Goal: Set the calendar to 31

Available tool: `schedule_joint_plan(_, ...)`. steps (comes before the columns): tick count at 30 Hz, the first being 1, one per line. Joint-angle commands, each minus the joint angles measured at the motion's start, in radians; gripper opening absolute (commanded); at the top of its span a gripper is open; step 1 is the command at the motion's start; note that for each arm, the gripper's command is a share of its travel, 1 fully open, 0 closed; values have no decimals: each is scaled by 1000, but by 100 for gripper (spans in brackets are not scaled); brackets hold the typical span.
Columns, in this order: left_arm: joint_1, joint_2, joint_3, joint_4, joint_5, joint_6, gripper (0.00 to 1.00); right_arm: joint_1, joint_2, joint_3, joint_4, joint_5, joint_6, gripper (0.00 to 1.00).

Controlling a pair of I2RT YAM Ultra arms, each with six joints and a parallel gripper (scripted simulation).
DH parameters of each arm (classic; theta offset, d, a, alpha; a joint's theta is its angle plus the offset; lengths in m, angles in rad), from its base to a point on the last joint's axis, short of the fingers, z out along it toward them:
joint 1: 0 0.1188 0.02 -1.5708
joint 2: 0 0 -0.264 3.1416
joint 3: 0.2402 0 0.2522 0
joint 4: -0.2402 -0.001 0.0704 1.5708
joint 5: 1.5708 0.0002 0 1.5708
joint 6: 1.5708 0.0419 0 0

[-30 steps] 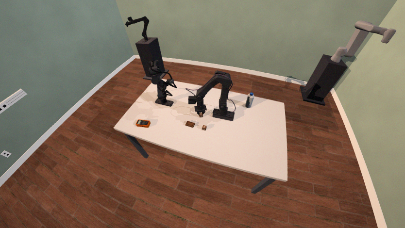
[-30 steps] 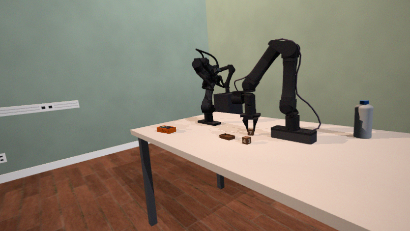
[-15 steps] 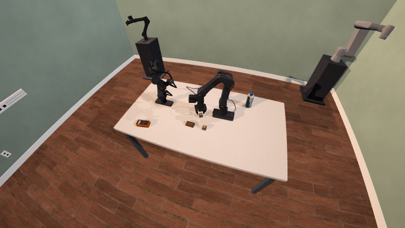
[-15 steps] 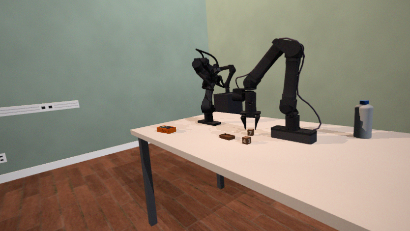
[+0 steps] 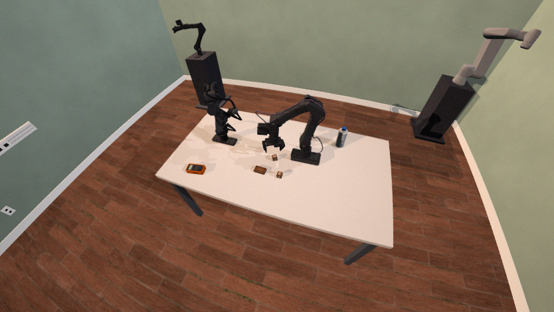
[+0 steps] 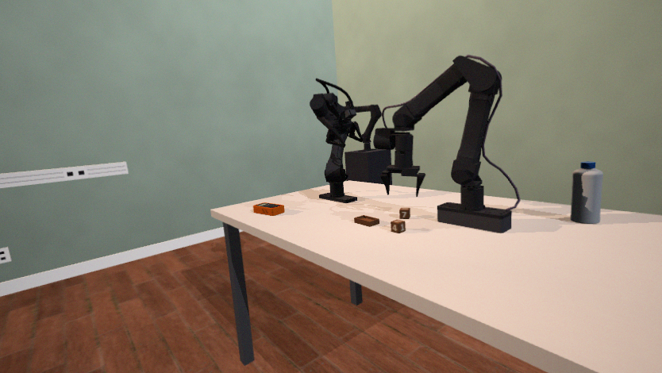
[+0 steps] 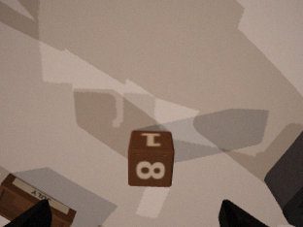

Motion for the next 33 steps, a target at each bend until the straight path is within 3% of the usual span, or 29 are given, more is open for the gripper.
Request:
schedule_joint_plan(1, -1, -12, 53, -91, 15, 1, 100, -7, 6, 26, 2, -15, -2, 100)
schedule_joint_plan(7, 16, 37, 45, -75, 15, 16, 100, -7, 6, 26, 2, -15, -2, 100)
schedule_joint_plan(10, 1, 26, 55, -88, -43, 43, 100, -7, 6, 26, 2, -15, -2, 100)
schedule_joint_plan(14, -100, -12, 40, -94, -178, 138, 100, -7, 6, 26, 2, -15, -2, 100)
schedule_joint_plan(17, -131, -21, 30, -95, -200, 155, 100, -7, 6, 26, 2, -15, -2, 100)
schedule_joint_plan(24, -351, -81, -13, -72, -385, 282, 100, -7, 6, 26, 2, -15, -2, 100)
schedule_joint_plan(33, -500, -131, -63, -56, -473, 347, 100, -7, 6, 26, 2, -15, -2, 100)
